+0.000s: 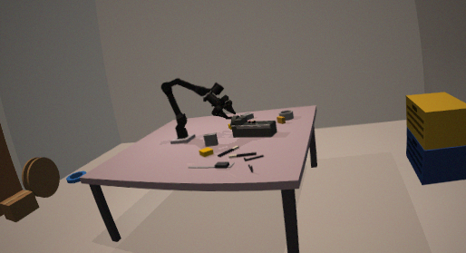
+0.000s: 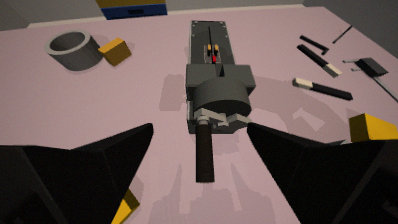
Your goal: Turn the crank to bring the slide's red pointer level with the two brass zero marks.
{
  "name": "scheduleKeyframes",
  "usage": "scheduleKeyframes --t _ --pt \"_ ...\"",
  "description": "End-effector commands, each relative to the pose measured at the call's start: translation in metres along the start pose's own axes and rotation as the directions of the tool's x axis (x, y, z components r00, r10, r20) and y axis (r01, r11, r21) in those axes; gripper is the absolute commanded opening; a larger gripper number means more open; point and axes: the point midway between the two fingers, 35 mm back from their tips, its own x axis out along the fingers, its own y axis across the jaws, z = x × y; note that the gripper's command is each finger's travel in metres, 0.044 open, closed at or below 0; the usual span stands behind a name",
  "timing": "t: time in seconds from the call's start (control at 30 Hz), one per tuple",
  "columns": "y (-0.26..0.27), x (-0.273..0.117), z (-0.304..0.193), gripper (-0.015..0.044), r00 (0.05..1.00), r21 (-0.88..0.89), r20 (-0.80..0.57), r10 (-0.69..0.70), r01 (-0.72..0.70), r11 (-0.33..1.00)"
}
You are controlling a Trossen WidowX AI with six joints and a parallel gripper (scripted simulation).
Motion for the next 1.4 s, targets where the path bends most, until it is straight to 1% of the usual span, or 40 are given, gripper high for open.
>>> scheduleKeyframes --t 0.0,0.57,1.13,1.37 --pt "-0.002 0.008 -0.01 0.044 1.0 -0.002 -0.012 -0.009 0.009 1.0" --pt "-0.003 0.022 -0.027 0.044 1.0 -0.002 -0.012 -0.009 0.009 1.0" --pt "-0.003 0.022 -0.027 0.0 1.0 -0.002 -0.012 -0.009 0.009 1.0" --pt "-0.003 0.022 -0.026 0.0 1.0 -0.002 -0.012 -0.009 0.009 1.0"
